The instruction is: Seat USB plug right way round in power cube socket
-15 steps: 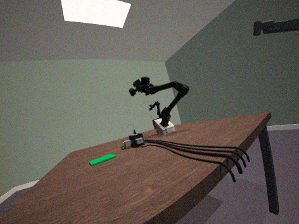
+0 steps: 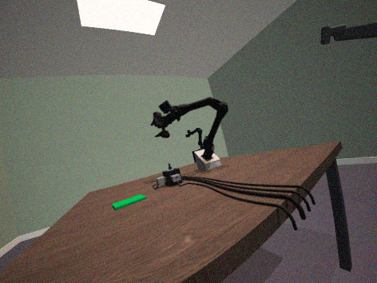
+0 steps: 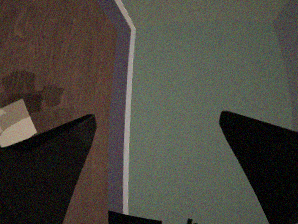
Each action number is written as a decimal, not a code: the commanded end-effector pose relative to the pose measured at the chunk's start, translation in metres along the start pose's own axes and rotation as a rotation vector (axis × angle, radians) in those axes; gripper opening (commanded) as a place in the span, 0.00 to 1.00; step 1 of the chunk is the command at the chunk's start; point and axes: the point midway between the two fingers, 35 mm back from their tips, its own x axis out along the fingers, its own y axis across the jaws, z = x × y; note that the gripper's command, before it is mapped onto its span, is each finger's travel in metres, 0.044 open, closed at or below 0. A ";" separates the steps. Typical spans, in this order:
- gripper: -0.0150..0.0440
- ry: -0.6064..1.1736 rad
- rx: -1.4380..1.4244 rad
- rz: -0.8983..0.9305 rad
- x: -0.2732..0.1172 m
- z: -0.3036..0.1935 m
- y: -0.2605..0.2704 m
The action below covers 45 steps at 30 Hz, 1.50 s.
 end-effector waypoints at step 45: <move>1.00 -0.586 -0.873 1.255 -0.089 0.110 0.239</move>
